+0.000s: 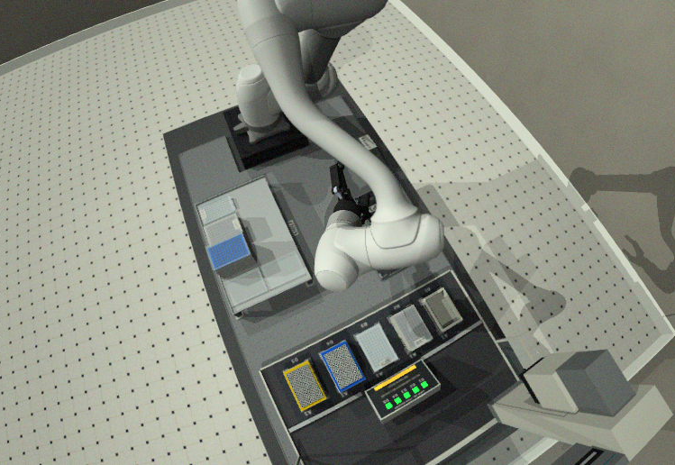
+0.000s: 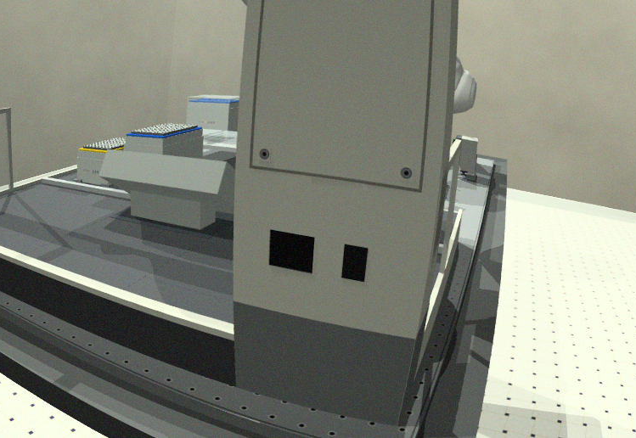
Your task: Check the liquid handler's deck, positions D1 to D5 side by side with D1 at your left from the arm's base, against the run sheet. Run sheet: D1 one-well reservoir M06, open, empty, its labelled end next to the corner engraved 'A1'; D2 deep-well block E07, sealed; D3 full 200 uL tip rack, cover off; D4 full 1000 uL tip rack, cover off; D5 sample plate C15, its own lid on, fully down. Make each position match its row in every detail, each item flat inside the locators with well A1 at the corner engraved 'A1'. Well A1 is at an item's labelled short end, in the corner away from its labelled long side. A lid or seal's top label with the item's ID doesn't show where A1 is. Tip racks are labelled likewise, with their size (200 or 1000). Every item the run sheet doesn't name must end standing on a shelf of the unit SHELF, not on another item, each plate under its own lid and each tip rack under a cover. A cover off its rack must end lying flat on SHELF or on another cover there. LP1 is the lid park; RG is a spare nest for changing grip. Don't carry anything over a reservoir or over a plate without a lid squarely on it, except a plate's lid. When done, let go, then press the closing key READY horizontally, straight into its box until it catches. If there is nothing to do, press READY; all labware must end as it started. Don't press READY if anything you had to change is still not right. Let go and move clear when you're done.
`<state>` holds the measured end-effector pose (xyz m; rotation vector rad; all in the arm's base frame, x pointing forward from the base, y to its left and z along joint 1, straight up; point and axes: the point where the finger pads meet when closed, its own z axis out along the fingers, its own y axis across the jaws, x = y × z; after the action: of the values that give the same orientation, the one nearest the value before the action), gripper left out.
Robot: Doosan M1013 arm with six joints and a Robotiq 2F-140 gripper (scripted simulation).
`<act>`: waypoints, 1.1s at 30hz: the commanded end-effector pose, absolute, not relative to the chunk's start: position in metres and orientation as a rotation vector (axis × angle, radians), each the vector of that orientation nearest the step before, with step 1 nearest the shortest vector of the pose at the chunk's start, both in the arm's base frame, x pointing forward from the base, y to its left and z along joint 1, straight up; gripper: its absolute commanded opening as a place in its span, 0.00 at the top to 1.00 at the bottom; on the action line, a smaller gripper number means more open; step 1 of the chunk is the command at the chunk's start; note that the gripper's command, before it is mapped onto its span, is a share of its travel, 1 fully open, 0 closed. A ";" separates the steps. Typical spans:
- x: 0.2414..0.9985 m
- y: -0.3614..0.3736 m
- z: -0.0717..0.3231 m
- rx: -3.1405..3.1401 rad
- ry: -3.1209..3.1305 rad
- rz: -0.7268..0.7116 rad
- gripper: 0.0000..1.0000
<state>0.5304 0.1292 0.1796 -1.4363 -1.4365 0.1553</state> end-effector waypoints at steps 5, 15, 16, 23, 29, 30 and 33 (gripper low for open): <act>0.531 0.129 0.180 -1.437 -1.438 0.154 0.00; 0.531 0.129 0.180 -1.437 -1.438 0.154 0.00; 0.531 0.129 0.180 -1.437 -1.438 0.154 0.00; 0.557 0.116 0.186 -1.565 -1.383 0.149 0.21; 0.583 0.102 0.192 -1.691 -1.323 0.143 0.21; 0.587 0.100 0.193 -1.712 -1.313 0.142 0.21; 0.596 0.096 0.195 -1.754 -1.291 0.140 0.21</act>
<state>0.5925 0.0970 0.1938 -1.7381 -1.2981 0.1407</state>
